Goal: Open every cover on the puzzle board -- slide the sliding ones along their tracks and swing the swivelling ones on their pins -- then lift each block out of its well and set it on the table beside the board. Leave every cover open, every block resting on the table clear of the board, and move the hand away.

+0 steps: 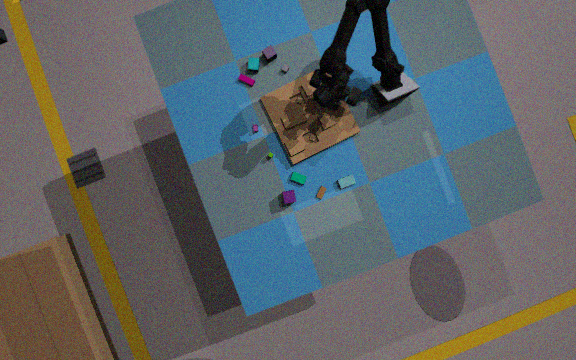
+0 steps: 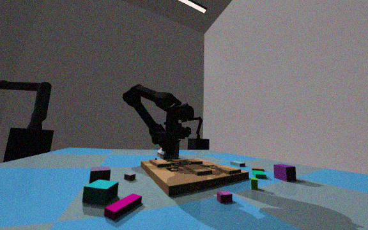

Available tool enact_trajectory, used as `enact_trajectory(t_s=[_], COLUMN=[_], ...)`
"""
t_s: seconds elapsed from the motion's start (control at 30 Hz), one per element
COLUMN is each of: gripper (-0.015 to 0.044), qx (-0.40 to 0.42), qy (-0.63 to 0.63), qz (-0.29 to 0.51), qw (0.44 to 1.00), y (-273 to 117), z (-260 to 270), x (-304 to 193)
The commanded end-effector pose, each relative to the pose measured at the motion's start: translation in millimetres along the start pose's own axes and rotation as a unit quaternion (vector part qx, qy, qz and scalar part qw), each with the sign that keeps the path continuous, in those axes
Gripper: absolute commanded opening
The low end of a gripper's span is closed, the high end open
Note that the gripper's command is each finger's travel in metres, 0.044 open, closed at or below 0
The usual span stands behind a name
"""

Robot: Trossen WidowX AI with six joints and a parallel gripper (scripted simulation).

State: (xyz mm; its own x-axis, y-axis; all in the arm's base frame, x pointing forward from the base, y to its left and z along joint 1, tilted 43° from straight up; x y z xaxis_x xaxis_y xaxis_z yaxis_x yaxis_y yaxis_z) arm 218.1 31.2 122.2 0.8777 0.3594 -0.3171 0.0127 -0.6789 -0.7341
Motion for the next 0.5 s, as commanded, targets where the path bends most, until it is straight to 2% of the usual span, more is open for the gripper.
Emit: enact_trajectory(t_s=[0.0,0.47], gripper=[0.0144,0.0144], qx=[-0.002,-0.002], qy=[0.027,0.13], qz=[0.0,-0.001], qw=[1.0,0.991], y=[0.1,0.1], z=[-0.2,-0.1], x=[0.6,0.9])
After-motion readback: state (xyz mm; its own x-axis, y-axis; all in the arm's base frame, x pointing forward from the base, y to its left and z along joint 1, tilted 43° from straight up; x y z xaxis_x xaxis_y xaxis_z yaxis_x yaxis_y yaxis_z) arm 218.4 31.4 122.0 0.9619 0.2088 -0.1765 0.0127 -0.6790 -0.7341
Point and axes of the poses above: the point midway between the two fingers, 35 mm back from their tips, its own y axis out along the fingers, its own z axis across the jaws, x = y × z, the point moved 9 cm from there along -y, back along the fingers, and after that the axes turned 12 degrees about y, right-handed, at the moved point
